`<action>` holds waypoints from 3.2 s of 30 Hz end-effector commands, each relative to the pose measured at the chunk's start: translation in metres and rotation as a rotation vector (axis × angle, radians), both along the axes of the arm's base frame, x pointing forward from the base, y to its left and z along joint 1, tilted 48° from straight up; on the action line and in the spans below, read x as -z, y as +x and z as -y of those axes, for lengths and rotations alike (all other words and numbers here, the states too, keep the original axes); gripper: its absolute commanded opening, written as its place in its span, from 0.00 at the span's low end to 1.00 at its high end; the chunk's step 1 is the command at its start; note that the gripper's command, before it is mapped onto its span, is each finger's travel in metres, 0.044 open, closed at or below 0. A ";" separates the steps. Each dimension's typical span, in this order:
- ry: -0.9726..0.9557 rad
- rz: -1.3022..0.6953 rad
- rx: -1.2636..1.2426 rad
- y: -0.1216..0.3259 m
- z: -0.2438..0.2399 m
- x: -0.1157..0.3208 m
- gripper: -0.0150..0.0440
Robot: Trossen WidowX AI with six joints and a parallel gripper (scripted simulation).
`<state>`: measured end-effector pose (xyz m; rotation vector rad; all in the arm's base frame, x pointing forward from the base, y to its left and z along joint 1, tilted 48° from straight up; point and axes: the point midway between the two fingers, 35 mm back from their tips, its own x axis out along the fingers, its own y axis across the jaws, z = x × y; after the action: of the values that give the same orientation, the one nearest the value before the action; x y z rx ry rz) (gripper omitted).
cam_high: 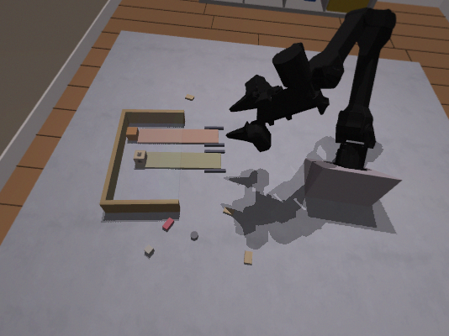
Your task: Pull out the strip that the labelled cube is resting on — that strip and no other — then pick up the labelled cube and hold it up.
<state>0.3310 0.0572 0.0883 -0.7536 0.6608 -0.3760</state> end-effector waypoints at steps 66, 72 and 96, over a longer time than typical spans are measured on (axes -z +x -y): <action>0.026 -0.727 0.620 0.050 0.125 0.082 0.25; 0.026 -0.727 0.620 0.049 0.132 0.089 0.25; 0.023 -0.726 0.621 0.043 0.150 0.108 0.25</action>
<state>0.3742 -0.0921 -0.0188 -0.6360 1.5950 -0.6655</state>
